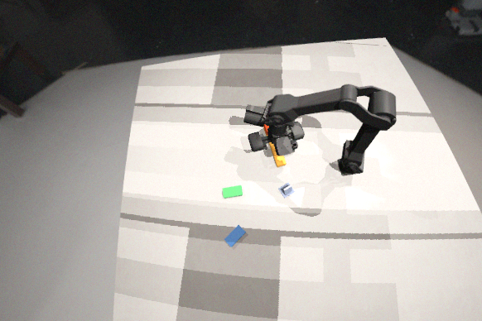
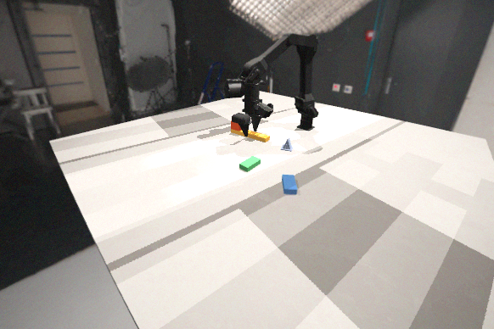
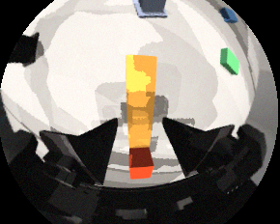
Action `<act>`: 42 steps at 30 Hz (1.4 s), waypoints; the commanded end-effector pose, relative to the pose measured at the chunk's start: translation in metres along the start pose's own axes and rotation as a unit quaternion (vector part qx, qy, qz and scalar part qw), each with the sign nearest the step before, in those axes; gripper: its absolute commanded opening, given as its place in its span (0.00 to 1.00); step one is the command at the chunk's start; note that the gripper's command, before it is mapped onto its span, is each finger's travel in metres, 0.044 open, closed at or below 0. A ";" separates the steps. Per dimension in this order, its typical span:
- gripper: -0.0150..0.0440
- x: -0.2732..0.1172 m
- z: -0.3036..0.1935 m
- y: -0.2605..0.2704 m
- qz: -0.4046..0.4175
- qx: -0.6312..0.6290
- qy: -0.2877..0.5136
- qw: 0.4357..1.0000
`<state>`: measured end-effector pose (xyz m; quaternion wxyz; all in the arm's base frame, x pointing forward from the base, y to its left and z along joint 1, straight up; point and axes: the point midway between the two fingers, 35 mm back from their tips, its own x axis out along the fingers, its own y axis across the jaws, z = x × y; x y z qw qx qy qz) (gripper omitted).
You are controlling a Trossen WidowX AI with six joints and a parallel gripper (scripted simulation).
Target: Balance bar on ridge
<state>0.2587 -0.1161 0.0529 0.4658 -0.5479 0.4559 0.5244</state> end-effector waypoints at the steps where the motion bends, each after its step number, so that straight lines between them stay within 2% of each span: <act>1: 0.79 0.006 0.000 0.001 0.005 -0.002 -0.001 1.000; 15: 0.79 0.006 0.000 0.001 0.005 -0.002 -0.001 1.000; 21: 0.52 0.005 0.000 0.001 0.003 0.000 -0.002 1.000; 29: 0.43 0.005 0.000 0.001 0.003 0.000 -0.002 1.000; 33: 0.25 -0.002 0.000 0.000 0.003 0.000 -0.002 1.000; 42: 0.25 -0.024 -0.002 -0.003 0.003 -0.001 -0.001 1.000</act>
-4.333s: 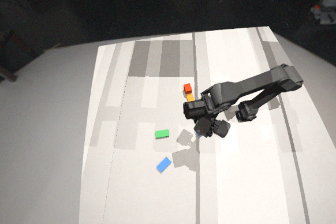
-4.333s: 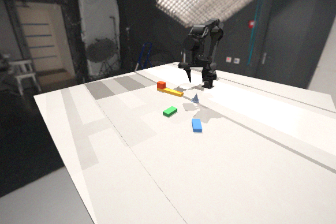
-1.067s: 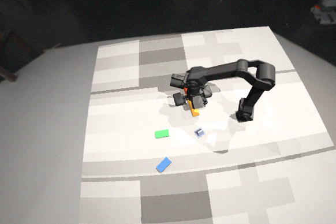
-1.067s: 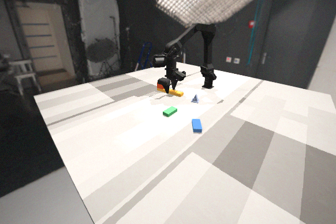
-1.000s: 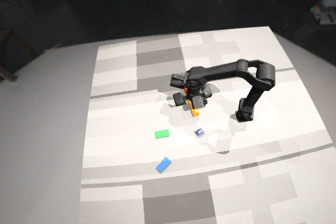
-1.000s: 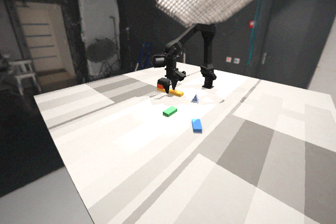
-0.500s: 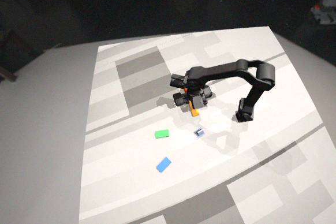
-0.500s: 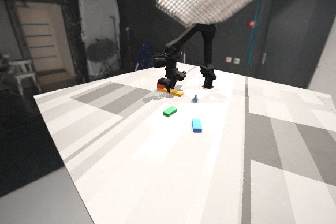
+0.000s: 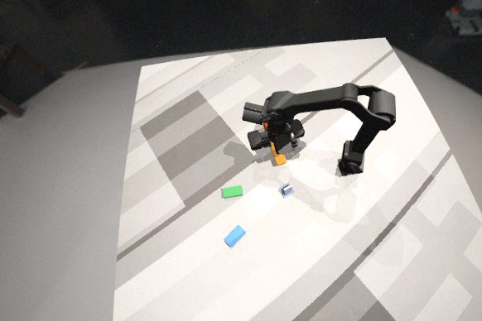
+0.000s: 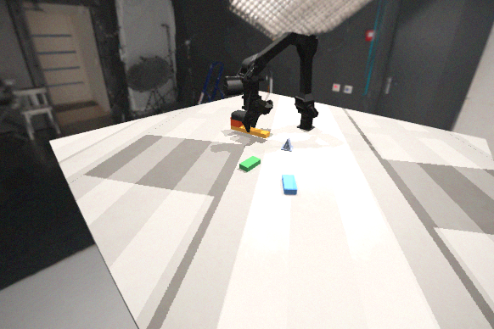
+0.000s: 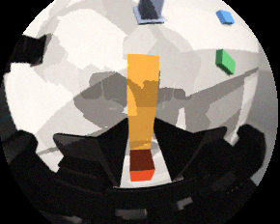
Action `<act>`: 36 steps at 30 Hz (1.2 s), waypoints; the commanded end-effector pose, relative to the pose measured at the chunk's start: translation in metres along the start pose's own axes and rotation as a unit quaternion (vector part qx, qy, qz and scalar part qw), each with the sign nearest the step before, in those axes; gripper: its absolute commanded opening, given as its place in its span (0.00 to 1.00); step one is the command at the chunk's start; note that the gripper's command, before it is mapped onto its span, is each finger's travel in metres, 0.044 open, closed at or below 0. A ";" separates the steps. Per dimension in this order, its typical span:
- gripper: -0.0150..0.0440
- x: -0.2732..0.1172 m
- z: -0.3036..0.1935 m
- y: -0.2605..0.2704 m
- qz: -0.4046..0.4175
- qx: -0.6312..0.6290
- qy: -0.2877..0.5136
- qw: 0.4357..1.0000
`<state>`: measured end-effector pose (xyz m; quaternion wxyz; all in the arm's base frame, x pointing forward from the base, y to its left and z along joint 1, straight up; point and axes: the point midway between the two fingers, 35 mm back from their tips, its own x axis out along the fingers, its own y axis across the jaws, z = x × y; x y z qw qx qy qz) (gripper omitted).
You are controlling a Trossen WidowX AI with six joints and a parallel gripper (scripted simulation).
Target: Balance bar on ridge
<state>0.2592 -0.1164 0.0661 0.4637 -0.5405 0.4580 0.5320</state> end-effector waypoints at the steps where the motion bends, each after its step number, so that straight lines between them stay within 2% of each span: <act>1: 0.25 -0.014 -0.001 -0.002 -0.006 -0.001 0.005 1.000; 24: 0.25 -0.073 0.001 0.002 -0.004 -0.002 0.005 1.000; 36: 0.25 -0.075 0.033 -0.010 -0.005 -0.022 0.004 1.000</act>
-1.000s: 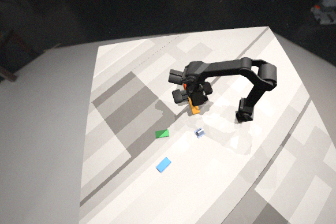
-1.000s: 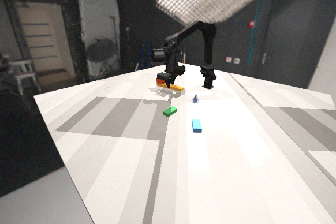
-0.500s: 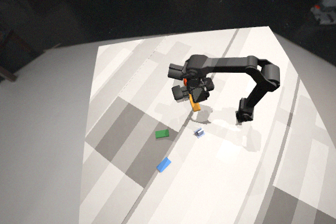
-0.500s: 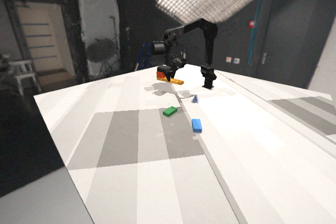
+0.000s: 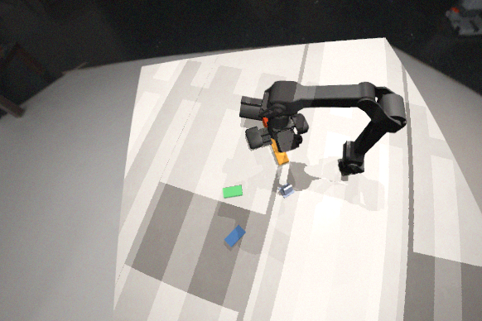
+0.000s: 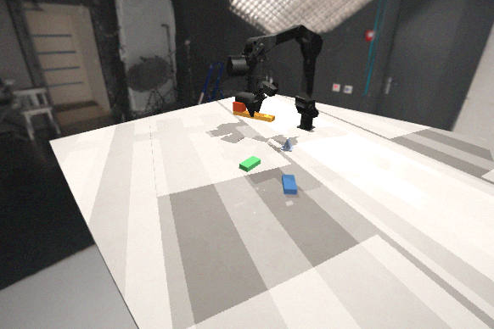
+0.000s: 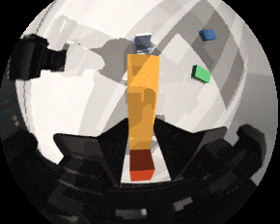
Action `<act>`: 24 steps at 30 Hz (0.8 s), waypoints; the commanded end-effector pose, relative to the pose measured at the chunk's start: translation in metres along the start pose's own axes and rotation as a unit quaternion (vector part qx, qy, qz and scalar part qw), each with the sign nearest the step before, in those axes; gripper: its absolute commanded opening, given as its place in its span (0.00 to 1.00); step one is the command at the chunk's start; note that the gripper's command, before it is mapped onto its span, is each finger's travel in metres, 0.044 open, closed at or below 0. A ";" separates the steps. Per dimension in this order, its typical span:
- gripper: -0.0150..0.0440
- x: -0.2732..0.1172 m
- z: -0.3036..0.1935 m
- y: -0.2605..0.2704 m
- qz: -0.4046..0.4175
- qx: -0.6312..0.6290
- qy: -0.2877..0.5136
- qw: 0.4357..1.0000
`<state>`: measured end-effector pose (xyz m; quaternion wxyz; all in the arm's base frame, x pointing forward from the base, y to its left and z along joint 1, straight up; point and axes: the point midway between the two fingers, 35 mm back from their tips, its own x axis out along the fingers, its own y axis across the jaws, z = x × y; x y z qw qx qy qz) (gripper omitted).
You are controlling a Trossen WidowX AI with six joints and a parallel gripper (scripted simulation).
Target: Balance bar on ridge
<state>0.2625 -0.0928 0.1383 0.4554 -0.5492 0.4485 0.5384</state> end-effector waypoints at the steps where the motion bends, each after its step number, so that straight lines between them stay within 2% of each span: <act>1: 0.25 -0.003 0.014 -0.004 -0.003 -0.008 0.003 1.000; 24: 0.25 -0.004 0.104 -0.018 -0.004 -0.064 -0.001 0.998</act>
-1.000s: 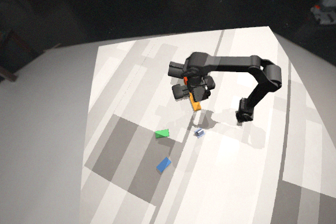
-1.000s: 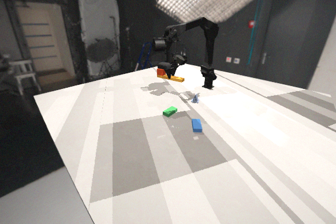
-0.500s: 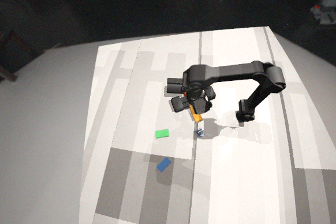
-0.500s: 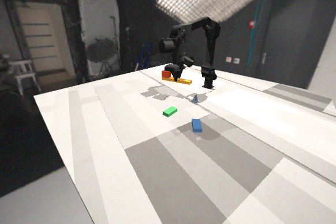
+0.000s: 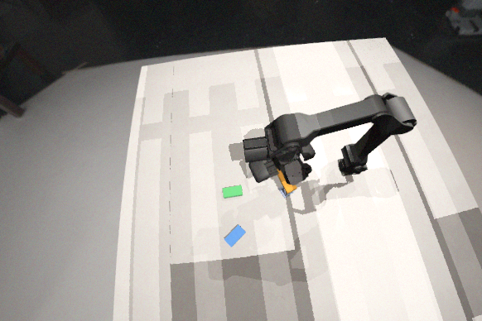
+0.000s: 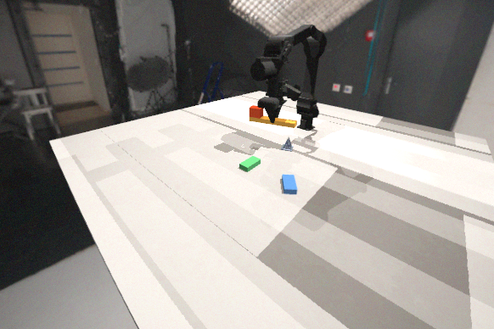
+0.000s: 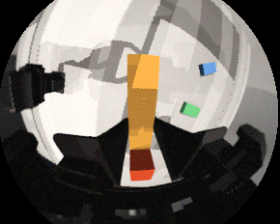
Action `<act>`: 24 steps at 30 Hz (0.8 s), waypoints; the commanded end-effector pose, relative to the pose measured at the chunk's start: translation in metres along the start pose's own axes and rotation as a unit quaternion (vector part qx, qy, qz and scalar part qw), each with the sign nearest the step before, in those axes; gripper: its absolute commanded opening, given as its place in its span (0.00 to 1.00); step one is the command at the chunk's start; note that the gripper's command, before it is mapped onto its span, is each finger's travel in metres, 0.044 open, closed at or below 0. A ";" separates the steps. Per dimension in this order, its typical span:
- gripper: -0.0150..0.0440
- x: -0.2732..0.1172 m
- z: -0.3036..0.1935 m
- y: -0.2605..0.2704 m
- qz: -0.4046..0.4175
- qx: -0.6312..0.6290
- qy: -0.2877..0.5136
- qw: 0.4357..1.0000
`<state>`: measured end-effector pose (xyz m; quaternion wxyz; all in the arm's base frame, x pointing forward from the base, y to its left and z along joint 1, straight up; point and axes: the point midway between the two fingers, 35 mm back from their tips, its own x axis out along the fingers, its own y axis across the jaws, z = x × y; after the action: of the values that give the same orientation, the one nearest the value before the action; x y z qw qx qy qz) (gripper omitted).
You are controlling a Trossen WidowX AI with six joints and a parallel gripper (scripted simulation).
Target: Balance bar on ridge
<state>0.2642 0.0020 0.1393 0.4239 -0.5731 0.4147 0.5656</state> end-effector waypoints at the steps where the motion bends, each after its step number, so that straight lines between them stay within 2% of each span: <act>1: 0.25 -0.003 0.015 0.000 -0.004 -0.008 0.003 1.000; 18: 0.25 -0.003 0.079 0.006 -0.004 -0.050 0.000 0.999; 24: 0.25 0.000 0.084 0.007 -0.004 -0.053 -0.001 0.999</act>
<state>0.2333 0.0790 0.1391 0.3915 -0.5940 0.3835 0.5889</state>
